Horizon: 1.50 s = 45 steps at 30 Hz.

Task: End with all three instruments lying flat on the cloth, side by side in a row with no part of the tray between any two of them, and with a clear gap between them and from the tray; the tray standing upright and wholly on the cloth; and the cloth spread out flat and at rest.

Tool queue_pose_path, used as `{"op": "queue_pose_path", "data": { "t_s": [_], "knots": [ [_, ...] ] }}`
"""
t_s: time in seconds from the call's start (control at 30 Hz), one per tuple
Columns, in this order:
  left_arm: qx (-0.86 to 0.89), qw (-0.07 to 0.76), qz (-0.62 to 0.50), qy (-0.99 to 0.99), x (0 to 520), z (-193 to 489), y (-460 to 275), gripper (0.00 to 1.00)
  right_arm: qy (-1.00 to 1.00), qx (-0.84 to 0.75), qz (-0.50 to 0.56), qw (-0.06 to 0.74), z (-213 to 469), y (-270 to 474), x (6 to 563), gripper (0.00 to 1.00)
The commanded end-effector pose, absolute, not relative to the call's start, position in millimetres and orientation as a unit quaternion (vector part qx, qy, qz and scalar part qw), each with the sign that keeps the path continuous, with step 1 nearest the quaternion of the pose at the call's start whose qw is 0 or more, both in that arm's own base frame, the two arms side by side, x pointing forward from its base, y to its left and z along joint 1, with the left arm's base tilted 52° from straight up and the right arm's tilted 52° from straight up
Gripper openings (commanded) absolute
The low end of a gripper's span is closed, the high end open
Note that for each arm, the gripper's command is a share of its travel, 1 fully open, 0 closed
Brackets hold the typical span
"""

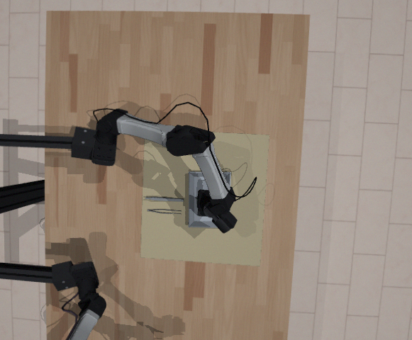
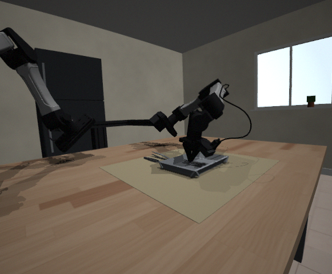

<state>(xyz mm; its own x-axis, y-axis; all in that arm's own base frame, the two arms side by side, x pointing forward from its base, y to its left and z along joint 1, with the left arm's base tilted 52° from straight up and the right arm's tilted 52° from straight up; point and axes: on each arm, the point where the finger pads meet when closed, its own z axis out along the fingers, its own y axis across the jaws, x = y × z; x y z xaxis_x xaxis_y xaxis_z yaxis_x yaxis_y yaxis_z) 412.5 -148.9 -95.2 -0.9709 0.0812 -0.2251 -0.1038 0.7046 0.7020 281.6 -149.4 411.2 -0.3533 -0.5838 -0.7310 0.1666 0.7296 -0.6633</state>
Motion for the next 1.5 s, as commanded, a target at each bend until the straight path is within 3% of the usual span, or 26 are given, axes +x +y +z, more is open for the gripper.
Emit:
{"op": "queue_pose_path", "data": {
  "t_s": [0.0, 1.47],
  "knots": [
    [0.01, 0.145, 0.366, 0.919, 406, -73, -186, 0.06, 0.743, -0.142, -0.343, 0.556, 417, -146, 280, 0.33],
    [0.016, 0.145, 0.367, 0.919, 388, -60, -201, 0.06, 0.743, -0.142, -0.343, 0.556, 417, -146, 280, 0.33]
  ]
}}
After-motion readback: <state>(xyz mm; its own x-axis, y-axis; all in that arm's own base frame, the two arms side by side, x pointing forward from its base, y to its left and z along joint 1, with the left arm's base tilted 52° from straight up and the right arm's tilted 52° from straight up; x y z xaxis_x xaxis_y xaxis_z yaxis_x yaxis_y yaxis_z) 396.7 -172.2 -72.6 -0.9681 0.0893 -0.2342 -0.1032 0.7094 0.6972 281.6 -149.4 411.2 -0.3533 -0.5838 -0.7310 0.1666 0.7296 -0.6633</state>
